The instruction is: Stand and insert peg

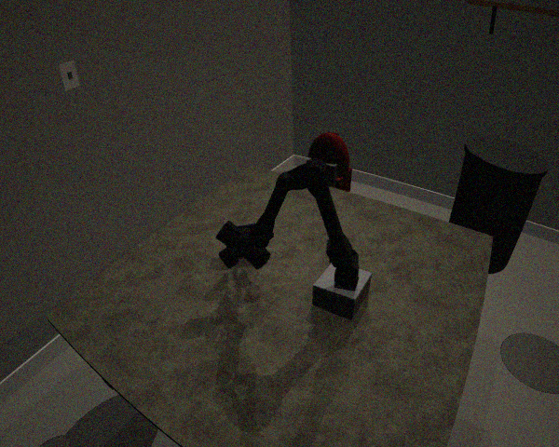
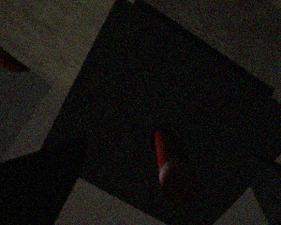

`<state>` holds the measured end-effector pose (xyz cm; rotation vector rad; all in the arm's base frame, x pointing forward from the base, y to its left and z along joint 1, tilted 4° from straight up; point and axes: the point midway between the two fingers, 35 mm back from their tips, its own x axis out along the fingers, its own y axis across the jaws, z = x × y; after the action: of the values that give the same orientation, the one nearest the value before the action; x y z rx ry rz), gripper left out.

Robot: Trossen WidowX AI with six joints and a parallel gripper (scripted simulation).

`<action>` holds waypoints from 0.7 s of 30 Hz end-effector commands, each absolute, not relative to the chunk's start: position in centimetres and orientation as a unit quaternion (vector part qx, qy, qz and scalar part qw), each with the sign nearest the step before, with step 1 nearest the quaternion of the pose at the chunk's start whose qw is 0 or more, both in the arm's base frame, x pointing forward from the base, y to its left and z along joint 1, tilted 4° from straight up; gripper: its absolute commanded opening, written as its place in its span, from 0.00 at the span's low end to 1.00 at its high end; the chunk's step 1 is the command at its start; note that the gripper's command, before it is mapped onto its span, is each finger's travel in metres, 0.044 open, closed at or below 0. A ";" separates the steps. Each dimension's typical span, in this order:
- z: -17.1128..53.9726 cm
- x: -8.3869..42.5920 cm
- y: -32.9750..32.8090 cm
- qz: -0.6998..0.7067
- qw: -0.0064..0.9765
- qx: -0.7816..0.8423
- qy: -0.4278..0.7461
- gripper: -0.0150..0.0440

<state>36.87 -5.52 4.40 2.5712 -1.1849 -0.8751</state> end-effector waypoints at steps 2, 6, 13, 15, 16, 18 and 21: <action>4.8 36.7 -4.9 -0.292 0.086 0.865 -0.398 1.00; 4.9 36.5 -4.5 -0.294 0.085 0.865 -0.398 1.00; 5.1 36.1 -3.6 -0.297 0.084 0.864 -0.398 1.00; 5.2 36.0 -3.4 -0.298 0.084 0.864 -0.397 1.00; 5.2 36.0 -3.3 -0.298 0.083 0.864 -0.397 1.00; 5.3 35.8 -3.1 -0.299 0.083 0.864 -0.397 1.00; 5.4 35.6 -2.7 -0.300 0.083 0.863 -0.397 1.00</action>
<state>35.63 -3.11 4.86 2.5643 -1.1812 -0.9102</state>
